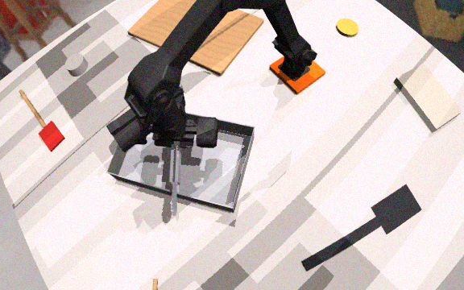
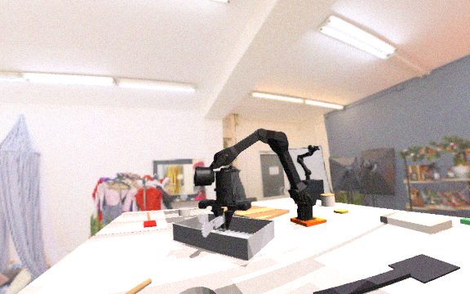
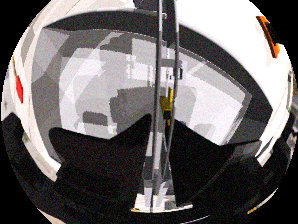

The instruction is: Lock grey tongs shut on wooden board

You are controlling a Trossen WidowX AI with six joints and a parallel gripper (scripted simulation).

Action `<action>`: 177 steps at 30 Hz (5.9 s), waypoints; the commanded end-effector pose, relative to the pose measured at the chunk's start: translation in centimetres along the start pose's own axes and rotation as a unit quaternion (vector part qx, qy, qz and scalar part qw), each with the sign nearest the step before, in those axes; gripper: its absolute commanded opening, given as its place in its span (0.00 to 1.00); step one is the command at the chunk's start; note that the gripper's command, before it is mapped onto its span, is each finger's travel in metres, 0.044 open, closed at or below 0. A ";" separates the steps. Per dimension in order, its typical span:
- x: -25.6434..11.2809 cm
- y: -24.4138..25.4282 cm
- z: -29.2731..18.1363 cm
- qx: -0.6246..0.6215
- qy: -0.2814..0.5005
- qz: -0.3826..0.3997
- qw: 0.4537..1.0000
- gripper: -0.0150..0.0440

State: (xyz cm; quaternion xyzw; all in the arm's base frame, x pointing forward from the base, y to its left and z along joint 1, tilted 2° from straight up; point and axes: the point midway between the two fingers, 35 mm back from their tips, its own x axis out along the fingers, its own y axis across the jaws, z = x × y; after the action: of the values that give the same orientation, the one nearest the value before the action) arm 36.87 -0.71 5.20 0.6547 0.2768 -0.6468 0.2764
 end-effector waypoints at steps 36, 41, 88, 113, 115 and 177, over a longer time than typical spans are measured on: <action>-12.6 2.8 3.9 0.124 -0.004 -0.001 0.992 0.00; -12.7 4.4 6.7 0.202 -0.005 0.001 0.979 0.00; -13.1 8.3 22.5 0.284 -0.012 0.007 0.959 0.00; -13.3 8.2 25.8 -0.100 -0.017 0.005 0.995 0.00; -13.4 8.1 26.1 -0.131 -0.017 0.005 0.991 0.00; -13.6 6.4 34.1 -0.889 -0.014 -0.015 0.458 0.00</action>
State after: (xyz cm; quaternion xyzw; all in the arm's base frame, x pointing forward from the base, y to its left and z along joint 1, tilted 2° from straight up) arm 18.09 -29.62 18.42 0.0698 0.7033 -0.0887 0.7019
